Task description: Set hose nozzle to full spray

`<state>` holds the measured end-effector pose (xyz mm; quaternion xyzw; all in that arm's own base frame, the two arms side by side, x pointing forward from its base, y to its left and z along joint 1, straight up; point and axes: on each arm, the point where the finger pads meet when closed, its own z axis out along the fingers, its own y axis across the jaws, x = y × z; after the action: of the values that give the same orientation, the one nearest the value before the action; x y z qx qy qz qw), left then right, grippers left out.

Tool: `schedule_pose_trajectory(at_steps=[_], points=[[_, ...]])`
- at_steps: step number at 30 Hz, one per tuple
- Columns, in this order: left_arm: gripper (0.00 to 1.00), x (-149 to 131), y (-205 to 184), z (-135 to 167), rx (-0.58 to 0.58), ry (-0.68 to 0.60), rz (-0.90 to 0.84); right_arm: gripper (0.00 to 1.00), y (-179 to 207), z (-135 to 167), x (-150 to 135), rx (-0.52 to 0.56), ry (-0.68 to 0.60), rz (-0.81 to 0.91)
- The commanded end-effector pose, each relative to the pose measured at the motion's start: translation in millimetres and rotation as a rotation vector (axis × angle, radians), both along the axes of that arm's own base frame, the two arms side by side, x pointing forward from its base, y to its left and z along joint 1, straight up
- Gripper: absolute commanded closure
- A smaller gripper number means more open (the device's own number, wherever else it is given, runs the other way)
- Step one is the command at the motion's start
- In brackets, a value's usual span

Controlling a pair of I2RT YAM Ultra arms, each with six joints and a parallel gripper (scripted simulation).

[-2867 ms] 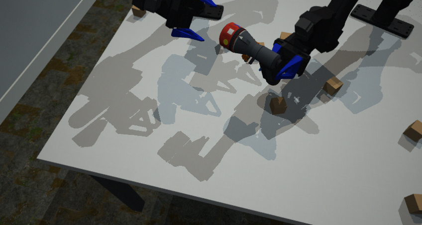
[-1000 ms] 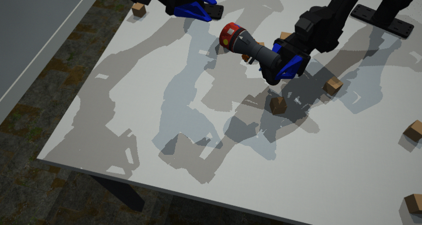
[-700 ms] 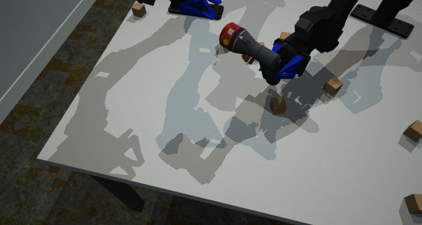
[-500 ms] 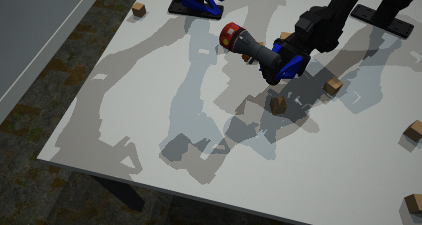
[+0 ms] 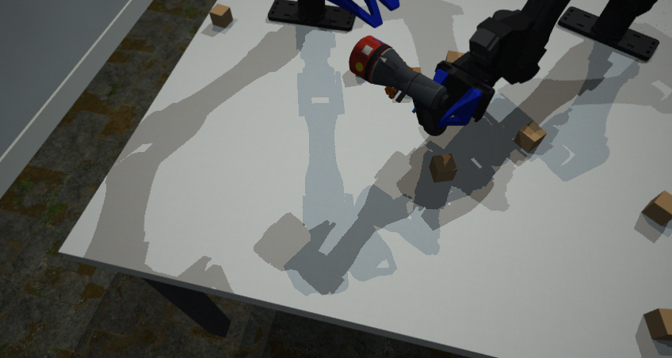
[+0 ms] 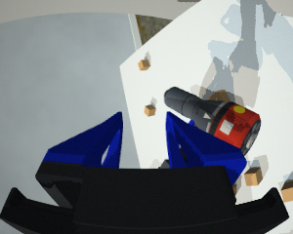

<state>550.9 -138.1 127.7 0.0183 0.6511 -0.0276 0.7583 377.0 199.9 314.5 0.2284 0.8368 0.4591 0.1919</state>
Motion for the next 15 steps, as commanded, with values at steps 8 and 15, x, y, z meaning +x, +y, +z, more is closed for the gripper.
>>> schedule_pose_trajectory(at_steps=[8,15], points=[[0.64,2.7,3.0,54.8,-0.06,-0.154,0.002,0.63,6.0,-23.2,-15.1,-0.303,0.176,-0.126],[0.64,2.7,3.0,54.8,-0.06,-0.154,0.002,0.63,22.2,-35.2,-28.1,-0.437,0.213,-0.117]])
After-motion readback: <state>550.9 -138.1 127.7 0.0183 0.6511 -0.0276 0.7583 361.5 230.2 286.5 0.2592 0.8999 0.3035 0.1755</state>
